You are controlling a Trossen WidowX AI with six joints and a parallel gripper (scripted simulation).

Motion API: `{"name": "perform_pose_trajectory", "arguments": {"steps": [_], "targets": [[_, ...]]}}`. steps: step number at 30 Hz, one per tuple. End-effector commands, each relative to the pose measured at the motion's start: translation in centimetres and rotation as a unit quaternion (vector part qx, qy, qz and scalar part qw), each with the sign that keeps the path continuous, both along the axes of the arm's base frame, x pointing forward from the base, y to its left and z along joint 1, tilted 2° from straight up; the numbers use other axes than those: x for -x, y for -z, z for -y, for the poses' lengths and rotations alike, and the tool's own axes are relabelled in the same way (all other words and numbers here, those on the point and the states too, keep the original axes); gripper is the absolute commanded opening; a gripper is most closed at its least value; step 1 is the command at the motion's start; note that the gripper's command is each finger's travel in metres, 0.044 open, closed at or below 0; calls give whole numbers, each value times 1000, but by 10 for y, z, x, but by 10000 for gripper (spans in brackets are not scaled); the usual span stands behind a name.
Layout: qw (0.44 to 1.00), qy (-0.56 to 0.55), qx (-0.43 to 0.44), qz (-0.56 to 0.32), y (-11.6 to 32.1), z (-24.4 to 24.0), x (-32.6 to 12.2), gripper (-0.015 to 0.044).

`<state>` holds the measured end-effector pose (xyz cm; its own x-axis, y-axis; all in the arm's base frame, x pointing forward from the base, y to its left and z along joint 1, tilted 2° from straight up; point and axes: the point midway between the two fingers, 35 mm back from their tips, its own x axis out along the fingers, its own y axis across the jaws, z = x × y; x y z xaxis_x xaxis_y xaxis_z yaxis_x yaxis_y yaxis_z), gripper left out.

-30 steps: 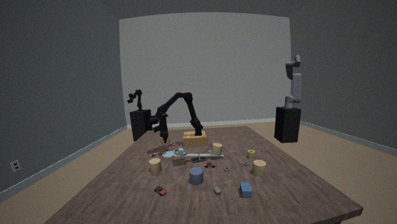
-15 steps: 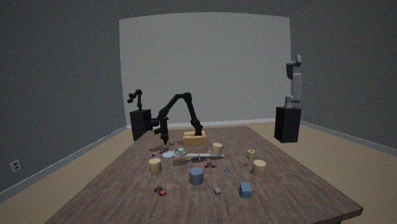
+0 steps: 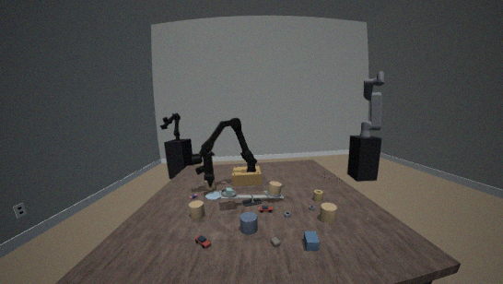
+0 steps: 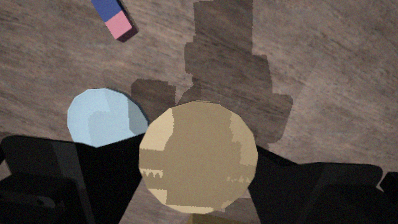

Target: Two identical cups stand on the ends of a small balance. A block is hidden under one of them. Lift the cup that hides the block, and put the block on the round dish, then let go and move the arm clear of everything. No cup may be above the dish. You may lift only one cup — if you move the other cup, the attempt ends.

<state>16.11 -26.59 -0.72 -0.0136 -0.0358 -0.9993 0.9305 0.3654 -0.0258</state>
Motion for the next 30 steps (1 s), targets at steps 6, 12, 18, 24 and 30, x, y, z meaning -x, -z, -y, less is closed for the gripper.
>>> {"name": "perform_pose_trajectory", "arguments": {"steps": [6,12,18,24,30], "targets": [[1000,0,-1,-1,5,0,0,79],[1000,0,-1,-1,5,0,0,236],[1000,0,-1,-1,5,0,0,394],[1000,-3,-1,-2,-48,-2,0,440],[1000,-4,-1,-1,-49,-2,0,414]]}}
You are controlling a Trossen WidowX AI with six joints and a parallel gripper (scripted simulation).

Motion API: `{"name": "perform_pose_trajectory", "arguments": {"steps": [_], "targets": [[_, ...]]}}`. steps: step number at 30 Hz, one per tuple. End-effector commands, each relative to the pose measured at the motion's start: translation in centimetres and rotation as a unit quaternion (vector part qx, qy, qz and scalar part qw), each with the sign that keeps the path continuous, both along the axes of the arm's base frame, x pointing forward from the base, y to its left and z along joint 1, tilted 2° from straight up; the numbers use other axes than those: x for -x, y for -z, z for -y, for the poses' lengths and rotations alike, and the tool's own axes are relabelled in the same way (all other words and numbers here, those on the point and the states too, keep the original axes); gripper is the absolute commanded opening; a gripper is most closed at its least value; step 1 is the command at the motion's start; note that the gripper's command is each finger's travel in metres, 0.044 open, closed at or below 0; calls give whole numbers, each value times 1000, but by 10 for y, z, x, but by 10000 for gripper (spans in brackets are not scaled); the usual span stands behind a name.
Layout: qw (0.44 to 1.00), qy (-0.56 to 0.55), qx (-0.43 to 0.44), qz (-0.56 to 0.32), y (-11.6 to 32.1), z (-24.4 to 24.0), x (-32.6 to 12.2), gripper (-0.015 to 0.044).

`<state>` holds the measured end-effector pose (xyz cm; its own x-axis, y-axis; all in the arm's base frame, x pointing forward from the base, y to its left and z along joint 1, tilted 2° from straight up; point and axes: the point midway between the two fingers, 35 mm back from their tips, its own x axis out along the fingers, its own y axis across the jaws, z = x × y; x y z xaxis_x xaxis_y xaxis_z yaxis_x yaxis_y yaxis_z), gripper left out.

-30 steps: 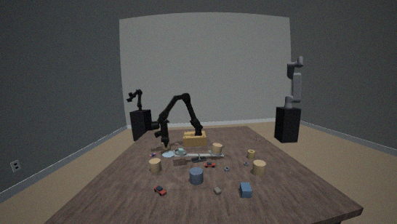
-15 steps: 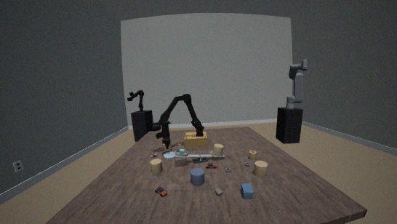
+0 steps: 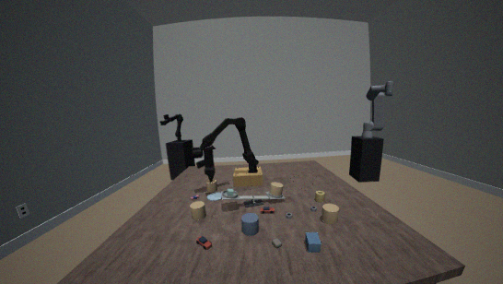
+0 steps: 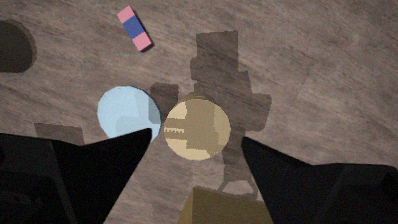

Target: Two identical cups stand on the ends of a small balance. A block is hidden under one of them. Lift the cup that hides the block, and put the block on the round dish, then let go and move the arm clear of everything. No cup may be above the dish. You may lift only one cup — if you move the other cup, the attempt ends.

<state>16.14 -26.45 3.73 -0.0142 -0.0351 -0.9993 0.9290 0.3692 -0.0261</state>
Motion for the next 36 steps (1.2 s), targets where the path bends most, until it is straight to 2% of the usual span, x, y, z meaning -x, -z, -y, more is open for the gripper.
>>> {"name": "perform_pose_trajectory", "arguments": {"steps": [1,6,11,15,26,29,36], "targets": [[1000,-7,0,1,-5,-1,-1,387],[999,-49,3,16,-14,-5,-11,260],[998,-52,2,18,-18,-13,-31,260],[999,-48,1,18,-26,-36,-76,260],[1000,-10,-8,9,-49,-164,-189,260],[1000,-3,-9,7,-52,-185,-198,260],[1000,-3,-9,7,-51,-185,-198,260]]}}
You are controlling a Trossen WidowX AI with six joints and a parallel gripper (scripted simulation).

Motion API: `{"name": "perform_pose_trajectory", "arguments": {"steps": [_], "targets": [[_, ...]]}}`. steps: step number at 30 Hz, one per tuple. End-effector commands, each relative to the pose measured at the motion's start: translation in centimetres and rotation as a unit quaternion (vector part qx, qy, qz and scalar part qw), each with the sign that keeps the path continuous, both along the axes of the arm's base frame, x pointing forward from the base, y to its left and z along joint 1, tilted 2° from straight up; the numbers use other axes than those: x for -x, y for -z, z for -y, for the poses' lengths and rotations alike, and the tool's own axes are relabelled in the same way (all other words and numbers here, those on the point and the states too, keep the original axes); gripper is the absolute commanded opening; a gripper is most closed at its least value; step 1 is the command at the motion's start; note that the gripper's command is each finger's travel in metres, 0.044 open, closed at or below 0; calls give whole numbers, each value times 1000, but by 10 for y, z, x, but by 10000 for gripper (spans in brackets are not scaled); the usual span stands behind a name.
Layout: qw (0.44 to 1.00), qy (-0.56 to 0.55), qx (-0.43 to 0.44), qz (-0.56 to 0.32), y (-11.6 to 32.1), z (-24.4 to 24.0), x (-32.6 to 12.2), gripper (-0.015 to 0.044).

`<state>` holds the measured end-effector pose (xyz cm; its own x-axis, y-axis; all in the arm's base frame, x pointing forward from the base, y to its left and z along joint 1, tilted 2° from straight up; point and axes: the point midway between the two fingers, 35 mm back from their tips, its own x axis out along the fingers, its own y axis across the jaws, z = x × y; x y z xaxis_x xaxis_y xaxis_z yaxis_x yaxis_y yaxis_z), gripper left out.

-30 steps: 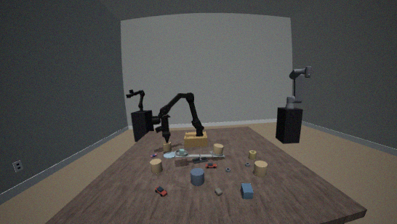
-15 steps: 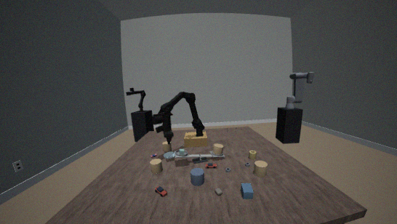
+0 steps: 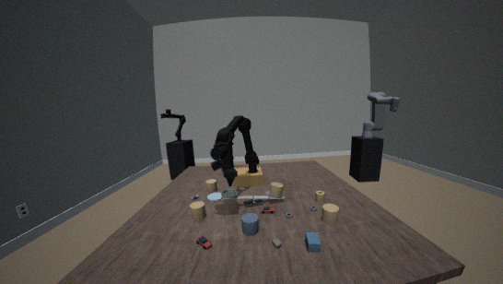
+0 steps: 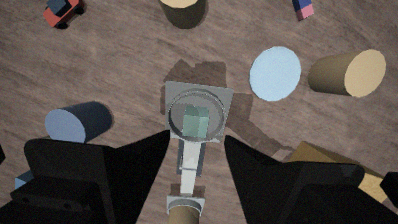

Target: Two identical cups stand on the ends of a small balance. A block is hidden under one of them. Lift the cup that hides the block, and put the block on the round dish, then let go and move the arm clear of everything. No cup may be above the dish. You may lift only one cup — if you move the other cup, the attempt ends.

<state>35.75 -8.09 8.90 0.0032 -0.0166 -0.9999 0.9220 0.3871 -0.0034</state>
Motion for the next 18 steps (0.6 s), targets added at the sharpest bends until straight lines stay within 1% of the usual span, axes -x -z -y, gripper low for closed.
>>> {"name": "perform_pose_trajectory", "arguments": {"steps": [1,3,9,18], "targets": [[1000,7,0,-1,5,-2,-2,260],[1000,7,0,-1,14,-1,-2,260],[1000,7,0,-1,16,-1,-2,260],[1000,7,0,-1,30,-1,-3,260]]}}
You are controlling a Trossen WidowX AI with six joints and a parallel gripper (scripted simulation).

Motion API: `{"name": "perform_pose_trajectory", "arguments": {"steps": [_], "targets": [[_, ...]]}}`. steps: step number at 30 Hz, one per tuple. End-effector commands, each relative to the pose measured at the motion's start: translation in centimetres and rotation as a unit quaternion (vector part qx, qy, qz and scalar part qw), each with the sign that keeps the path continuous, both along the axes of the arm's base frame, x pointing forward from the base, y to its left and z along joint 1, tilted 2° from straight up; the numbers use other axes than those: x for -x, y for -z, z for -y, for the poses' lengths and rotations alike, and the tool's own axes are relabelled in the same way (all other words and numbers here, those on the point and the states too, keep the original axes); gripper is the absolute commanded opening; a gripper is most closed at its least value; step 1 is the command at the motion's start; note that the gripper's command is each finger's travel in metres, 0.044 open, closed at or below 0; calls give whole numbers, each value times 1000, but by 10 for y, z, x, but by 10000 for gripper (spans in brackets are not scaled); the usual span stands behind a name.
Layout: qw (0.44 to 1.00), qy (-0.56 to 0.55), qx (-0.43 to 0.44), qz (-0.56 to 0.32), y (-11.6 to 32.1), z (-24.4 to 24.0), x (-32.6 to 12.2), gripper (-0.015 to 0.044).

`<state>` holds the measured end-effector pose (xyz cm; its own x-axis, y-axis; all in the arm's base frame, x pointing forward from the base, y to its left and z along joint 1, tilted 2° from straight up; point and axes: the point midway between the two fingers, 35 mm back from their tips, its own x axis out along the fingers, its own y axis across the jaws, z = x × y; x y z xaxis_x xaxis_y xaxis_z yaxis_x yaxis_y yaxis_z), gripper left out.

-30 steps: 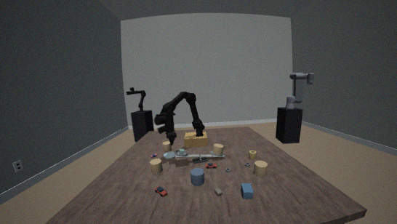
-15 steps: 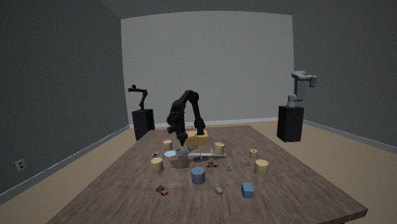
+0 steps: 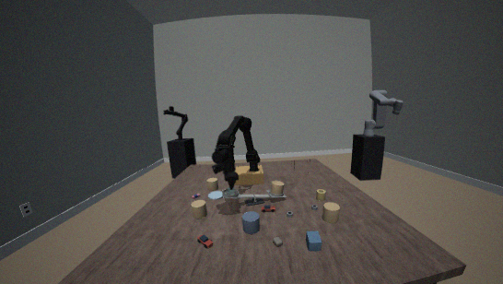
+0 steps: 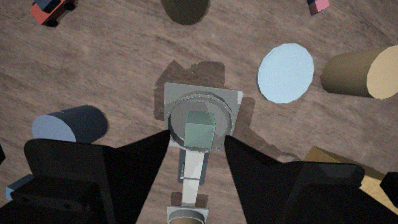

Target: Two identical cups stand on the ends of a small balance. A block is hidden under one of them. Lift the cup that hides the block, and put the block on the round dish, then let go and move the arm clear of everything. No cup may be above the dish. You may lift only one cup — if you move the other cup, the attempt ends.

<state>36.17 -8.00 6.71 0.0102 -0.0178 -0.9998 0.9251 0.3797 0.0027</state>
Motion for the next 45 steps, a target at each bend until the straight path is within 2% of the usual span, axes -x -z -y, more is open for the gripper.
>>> {"name": "perform_pose_trajectory", "arguments": {"steps": [1,15,19,27,29,31,45], "targets": [[1000,3,0,-5,10,0,1,260],[1000,3,0,-5,30,0,2,260],[1000,3,0,-5,30,0,2,155],[1000,3,0,-5,30,0,2,102],[1000,3,0,-5,29,0,2,49],[1000,3,0,-5,22,0,1,0],[1000,3,0,-5,-57,-1,1,0]]}}
